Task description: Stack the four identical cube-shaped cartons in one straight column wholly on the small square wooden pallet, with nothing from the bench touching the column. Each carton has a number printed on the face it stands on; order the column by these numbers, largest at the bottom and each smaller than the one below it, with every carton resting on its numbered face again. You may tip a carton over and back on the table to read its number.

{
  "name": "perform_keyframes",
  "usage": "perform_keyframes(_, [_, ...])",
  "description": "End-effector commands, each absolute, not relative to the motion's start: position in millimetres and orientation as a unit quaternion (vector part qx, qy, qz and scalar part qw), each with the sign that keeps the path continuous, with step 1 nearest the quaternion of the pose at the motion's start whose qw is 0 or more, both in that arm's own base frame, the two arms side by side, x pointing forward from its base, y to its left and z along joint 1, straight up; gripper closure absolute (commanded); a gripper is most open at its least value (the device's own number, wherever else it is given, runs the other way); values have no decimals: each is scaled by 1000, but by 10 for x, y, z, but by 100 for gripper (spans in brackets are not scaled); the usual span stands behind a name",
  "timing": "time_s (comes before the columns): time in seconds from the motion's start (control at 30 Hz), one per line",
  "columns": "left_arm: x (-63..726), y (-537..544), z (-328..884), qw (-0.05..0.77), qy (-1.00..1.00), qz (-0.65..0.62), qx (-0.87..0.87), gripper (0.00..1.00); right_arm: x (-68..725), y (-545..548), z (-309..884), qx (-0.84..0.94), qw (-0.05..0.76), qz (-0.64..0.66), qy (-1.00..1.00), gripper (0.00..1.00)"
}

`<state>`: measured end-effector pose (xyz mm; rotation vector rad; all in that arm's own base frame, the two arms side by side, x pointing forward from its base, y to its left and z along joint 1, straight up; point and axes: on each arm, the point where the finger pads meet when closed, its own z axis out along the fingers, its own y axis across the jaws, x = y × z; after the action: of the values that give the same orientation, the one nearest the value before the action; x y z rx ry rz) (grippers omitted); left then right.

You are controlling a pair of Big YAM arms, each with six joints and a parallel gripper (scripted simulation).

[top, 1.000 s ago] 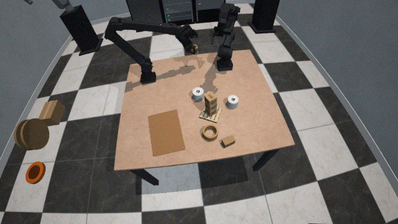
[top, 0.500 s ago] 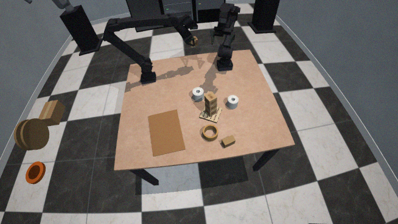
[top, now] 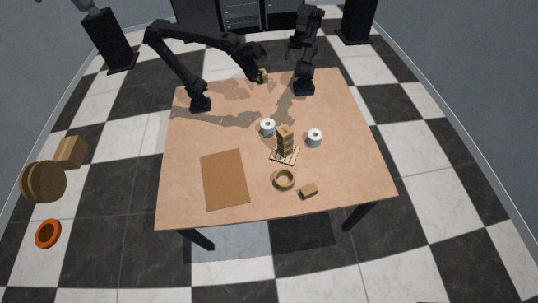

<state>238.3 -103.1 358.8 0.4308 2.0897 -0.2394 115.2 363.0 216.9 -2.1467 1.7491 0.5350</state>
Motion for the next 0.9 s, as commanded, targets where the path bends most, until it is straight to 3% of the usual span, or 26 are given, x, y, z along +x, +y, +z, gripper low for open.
perform_keyframes(0.0, [2390,-1025,3706,484,852,-99,175,0,1915,3749,2413,-784,180,181,566,50])
perform_keyframes(0.23, [2390,-1025,3706,484,852,-99,175,0,3302,3532,2395,-767,176,191,587,50])
perform_keyframes(0.63, [2390,-1025,3706,484,852,-99,175,0,4235,3439,2385,-745,170,198,614,50])
perform_keyframes(0.87, [2390,-1025,3706,484,852,-99,175,0,4241,3799,2383,-743,164,190,621,50])
